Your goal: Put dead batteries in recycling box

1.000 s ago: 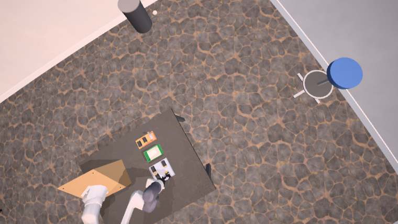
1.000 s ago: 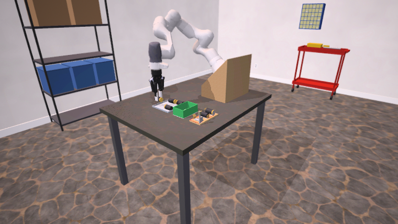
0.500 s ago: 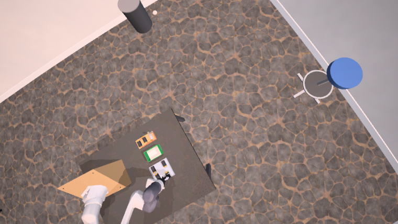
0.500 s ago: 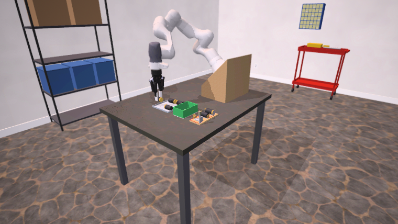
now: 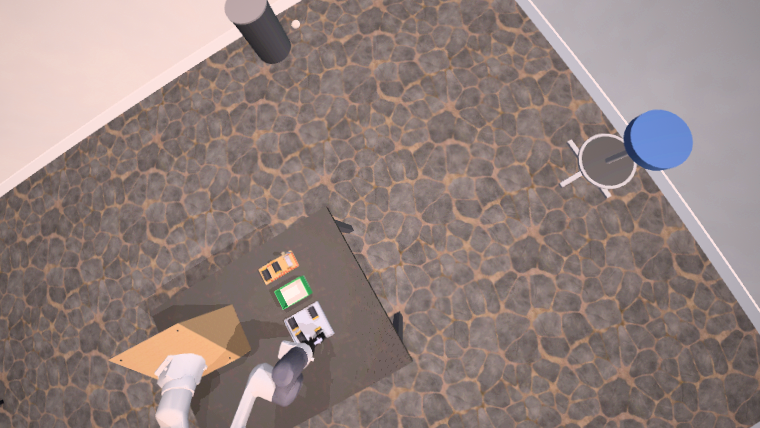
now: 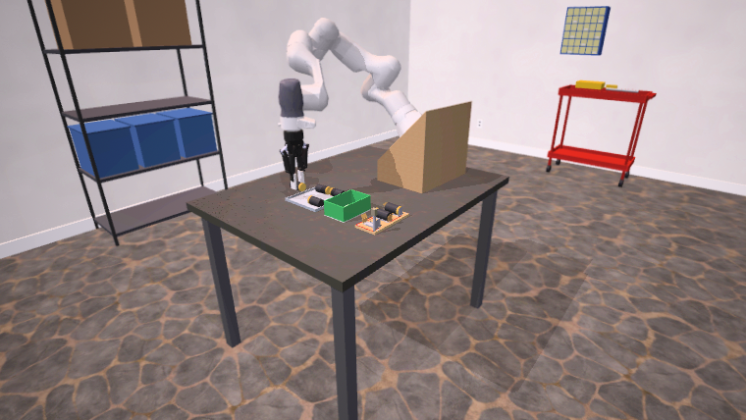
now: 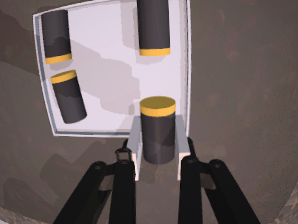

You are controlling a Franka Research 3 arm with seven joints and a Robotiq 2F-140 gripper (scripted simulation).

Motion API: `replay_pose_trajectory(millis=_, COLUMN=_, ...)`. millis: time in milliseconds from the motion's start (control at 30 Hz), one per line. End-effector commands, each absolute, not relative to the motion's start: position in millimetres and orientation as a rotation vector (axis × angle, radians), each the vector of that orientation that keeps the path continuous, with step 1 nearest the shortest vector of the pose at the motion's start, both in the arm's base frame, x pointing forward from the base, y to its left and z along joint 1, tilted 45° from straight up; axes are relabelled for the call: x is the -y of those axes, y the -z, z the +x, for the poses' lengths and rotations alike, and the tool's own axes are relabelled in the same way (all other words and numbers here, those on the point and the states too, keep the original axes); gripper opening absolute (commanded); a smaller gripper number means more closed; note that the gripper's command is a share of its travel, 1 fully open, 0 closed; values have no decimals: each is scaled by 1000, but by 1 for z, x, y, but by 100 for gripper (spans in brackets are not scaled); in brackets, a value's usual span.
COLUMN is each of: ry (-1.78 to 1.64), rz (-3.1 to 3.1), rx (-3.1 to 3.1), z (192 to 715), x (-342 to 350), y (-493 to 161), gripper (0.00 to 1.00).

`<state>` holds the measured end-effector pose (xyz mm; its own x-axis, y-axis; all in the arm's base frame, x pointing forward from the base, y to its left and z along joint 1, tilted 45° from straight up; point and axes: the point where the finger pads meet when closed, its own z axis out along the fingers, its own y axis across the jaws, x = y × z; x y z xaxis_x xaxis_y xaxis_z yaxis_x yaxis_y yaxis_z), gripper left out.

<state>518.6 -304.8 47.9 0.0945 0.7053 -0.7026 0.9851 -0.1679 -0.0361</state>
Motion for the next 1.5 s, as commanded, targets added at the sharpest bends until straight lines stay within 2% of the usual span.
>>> replay_pose_trajectory(millis=0, ry=822, rz=1931, rx=-1650, z=519, x=304, y=-48, gripper=16)
replay_pose_trajectory(millis=1267, ry=822, rz=1931, rx=-1650, z=519, x=305, y=-47, gripper=16)
replay_pose_trajectory(millis=1467, ry=822, rz=1931, rx=-1650, z=515, x=321, y=-30, gripper=16)
